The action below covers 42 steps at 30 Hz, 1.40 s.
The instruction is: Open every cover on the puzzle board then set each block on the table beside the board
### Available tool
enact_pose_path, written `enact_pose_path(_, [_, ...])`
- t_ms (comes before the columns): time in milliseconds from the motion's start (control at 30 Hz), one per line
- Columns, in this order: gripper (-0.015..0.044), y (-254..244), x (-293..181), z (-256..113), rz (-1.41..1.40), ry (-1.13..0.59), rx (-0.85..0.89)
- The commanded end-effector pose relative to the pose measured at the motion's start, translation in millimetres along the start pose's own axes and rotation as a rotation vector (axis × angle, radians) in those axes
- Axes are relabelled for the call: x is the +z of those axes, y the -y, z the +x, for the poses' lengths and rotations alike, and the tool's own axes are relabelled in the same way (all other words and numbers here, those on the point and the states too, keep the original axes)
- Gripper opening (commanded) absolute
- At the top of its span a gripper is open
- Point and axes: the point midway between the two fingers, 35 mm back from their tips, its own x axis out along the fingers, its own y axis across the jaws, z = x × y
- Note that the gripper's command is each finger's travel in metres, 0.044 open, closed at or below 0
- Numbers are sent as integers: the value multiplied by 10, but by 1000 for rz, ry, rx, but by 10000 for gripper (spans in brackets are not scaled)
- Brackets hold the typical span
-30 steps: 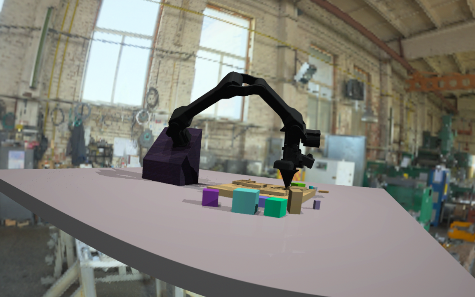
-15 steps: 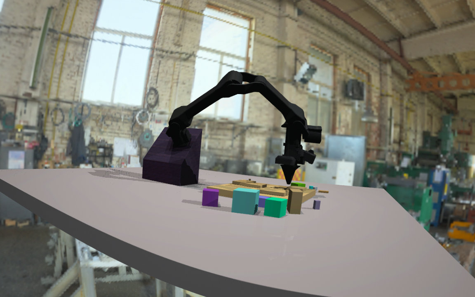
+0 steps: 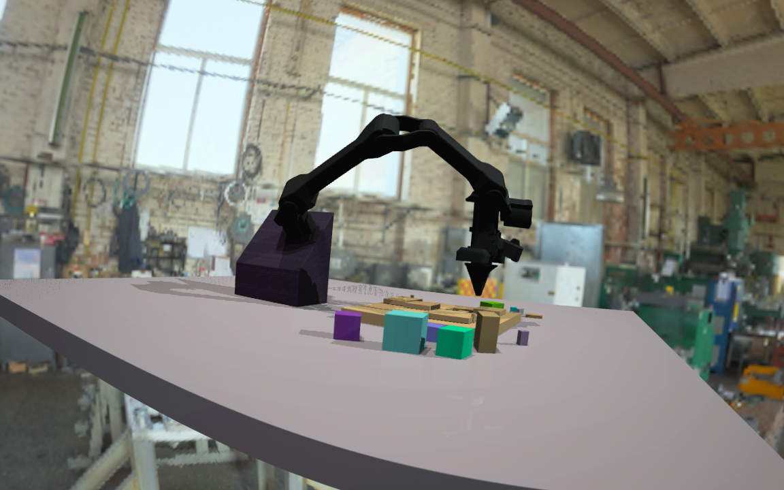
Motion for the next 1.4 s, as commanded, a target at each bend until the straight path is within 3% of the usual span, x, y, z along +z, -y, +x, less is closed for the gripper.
enact_pose_path(0, [0,4,32,-92,10,7,8])
enact_pose_path(300, [0,-1,-22,-111,49,0,0])
enact_pose_path(967, [0,11,-1063,-228,1529,-4,9])
enact_pose_path(1367, [0,17,-1100,-228,1577,-4,9])
